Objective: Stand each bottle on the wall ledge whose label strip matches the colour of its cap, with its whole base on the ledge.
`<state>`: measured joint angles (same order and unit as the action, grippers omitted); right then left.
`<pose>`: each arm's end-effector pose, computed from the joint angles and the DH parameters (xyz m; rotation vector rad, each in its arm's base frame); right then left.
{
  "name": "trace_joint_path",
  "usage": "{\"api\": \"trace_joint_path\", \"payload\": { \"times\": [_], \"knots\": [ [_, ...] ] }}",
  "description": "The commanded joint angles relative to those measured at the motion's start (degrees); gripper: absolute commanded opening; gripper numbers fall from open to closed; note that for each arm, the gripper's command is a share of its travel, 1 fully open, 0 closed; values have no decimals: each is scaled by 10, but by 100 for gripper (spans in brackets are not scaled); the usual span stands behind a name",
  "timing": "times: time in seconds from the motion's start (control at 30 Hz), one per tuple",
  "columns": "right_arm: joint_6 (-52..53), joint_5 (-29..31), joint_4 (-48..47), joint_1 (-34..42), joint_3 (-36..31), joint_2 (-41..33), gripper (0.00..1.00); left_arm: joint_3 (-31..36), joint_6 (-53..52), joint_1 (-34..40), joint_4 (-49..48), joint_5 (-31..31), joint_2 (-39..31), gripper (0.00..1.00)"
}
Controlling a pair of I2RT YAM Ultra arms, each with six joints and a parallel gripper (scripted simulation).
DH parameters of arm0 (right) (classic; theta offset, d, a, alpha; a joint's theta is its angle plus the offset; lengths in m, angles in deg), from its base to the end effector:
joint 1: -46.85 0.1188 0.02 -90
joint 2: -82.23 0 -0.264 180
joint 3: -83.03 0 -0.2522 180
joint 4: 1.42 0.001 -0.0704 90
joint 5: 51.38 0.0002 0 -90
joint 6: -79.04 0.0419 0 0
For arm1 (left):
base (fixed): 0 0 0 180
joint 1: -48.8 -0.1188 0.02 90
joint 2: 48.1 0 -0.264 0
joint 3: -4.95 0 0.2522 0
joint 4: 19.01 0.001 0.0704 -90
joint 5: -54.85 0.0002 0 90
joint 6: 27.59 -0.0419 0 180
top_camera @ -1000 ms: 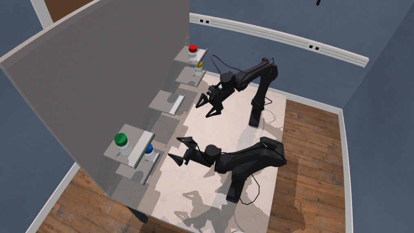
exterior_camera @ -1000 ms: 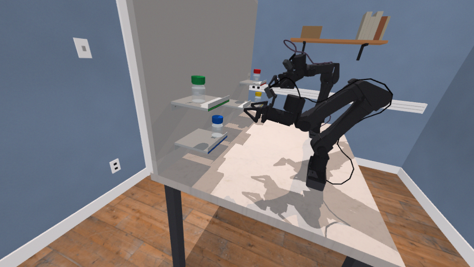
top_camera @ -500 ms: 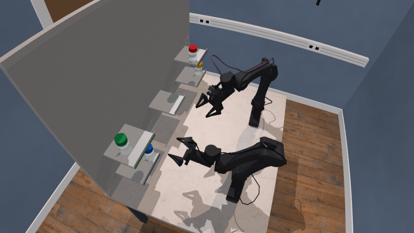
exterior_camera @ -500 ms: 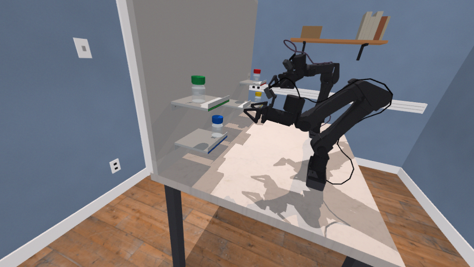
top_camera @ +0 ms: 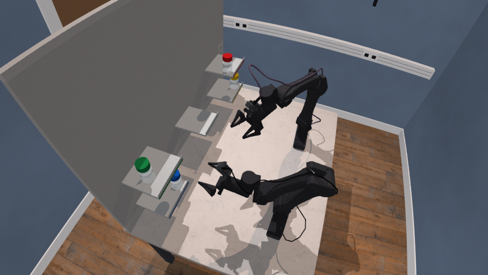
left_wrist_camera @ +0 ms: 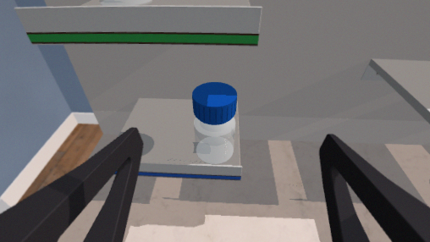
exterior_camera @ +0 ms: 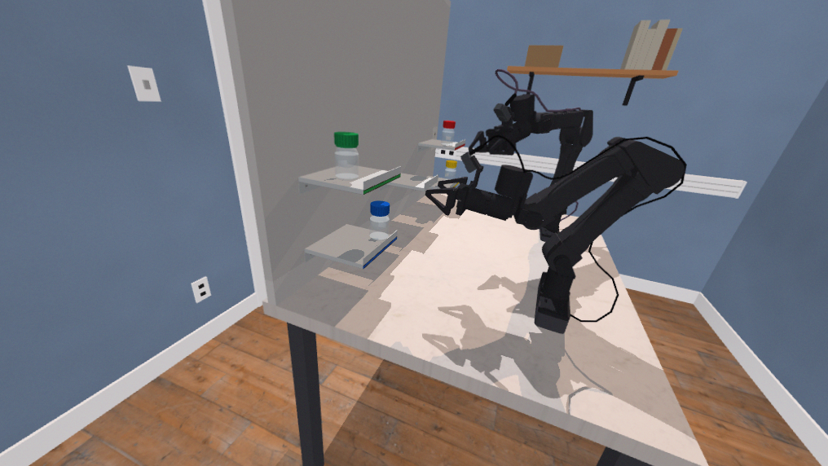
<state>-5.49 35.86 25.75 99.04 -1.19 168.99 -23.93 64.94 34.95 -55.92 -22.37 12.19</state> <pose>0.2188 0.2869 0.3868 -0.8061 1.7803 0.7239 0.2109 0.0435 0.2271 -0.0299 1.4769 -0.0042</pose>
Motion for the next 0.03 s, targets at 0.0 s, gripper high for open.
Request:
{"api": "trace_joint_path", "payload": {
  "times": [0.0],
  "knots": [
    [3, 7, -2, 1, -1, 0, 88, -11, 1, -2, 2, 1, -6, 100]
  ]
}}
